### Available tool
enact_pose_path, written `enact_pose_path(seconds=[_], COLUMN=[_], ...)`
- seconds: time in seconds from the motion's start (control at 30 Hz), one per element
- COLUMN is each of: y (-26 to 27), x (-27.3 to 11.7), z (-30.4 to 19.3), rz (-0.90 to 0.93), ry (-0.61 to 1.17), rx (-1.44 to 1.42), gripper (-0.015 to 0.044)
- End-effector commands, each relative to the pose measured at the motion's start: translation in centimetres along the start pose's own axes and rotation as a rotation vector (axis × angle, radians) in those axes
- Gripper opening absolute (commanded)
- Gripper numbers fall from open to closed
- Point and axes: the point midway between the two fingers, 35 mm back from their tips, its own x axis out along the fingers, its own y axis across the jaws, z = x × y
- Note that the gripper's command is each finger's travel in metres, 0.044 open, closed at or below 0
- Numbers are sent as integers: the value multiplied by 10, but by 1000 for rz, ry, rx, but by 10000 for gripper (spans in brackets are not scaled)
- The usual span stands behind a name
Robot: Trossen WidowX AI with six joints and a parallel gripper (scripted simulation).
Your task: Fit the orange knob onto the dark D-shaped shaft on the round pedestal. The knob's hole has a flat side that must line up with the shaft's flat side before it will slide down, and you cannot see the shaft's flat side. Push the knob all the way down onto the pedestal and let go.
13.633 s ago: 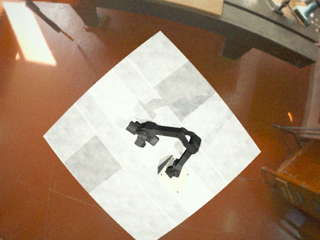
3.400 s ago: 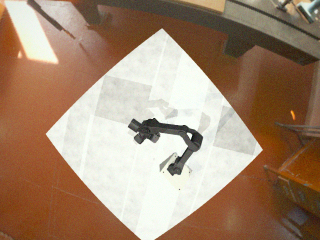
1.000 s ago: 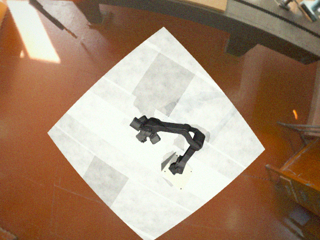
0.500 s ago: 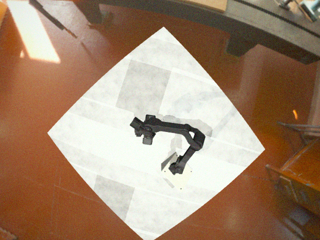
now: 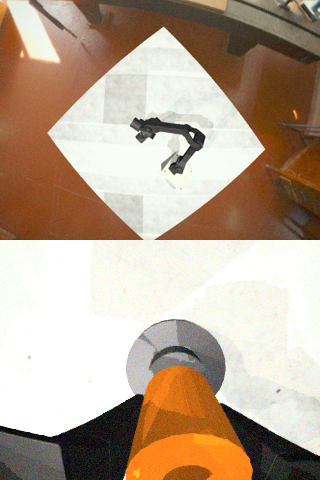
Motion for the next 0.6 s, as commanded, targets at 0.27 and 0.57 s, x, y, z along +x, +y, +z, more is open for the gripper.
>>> enact_pose_path(seconds=[0.27,0.57], y=[4,2], x=[0,0], z=[0,3], rz=[0,0], ry=[-4,-4], rx=[135,135], gripper=[0,0])
